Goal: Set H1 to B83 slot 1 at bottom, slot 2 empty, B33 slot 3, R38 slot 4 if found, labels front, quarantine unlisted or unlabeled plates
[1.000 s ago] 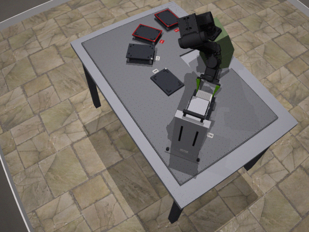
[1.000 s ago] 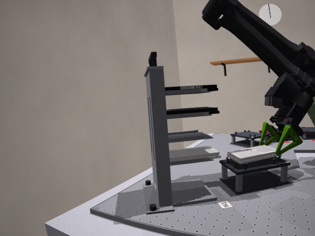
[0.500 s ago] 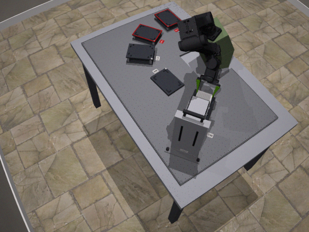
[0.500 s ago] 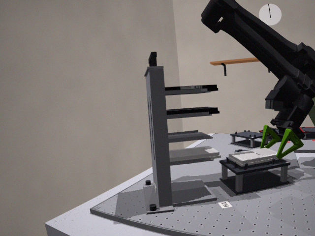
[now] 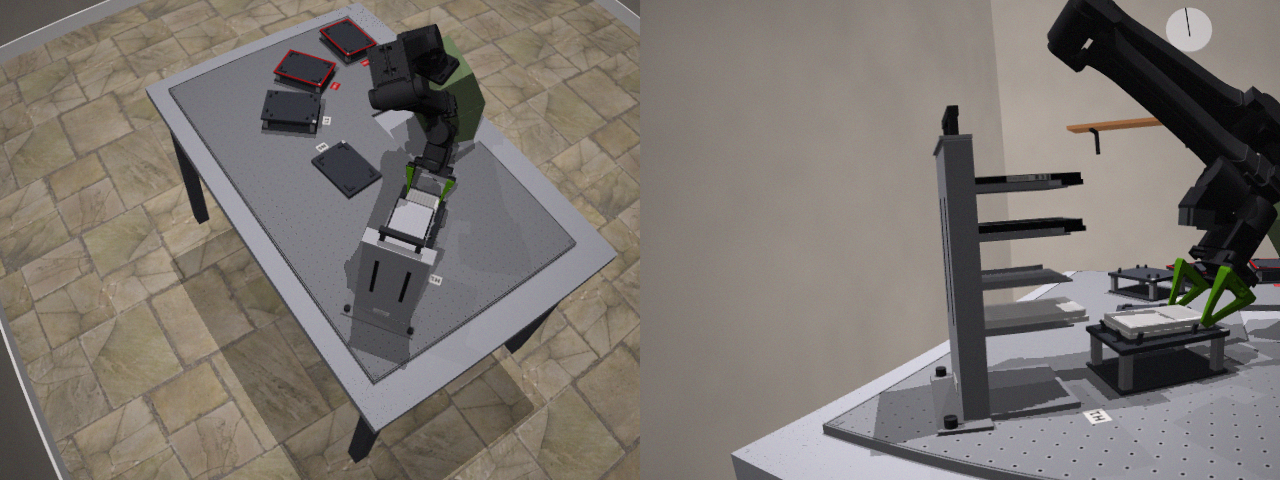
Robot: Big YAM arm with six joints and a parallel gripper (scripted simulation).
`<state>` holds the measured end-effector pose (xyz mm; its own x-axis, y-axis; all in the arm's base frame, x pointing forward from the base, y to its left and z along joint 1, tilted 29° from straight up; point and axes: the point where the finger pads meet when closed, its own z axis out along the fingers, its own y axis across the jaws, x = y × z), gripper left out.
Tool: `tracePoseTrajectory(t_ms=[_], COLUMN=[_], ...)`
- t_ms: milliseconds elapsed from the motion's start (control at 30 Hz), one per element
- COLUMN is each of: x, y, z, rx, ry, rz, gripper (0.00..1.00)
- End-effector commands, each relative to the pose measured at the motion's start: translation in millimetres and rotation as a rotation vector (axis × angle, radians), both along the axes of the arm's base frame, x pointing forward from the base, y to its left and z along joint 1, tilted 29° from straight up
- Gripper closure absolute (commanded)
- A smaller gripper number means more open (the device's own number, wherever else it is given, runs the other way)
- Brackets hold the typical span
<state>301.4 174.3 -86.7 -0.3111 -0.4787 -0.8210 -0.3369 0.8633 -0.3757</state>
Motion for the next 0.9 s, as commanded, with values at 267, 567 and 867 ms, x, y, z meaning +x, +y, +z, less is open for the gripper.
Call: tracePoseTrajectory(t_ms=[267, 567, 867], x=[-1.6, -4.7, -4.7], y=[-7.7, -6.5, -6.5], z=[-10.6, -10.7, -10.7], rx=[-0.04, -0.036, -0.036], ry=[0.018, 0.024, 0.024], rz=[0.006, 0.013, 0.013], gripper=[0.14, 0.07, 0.07])
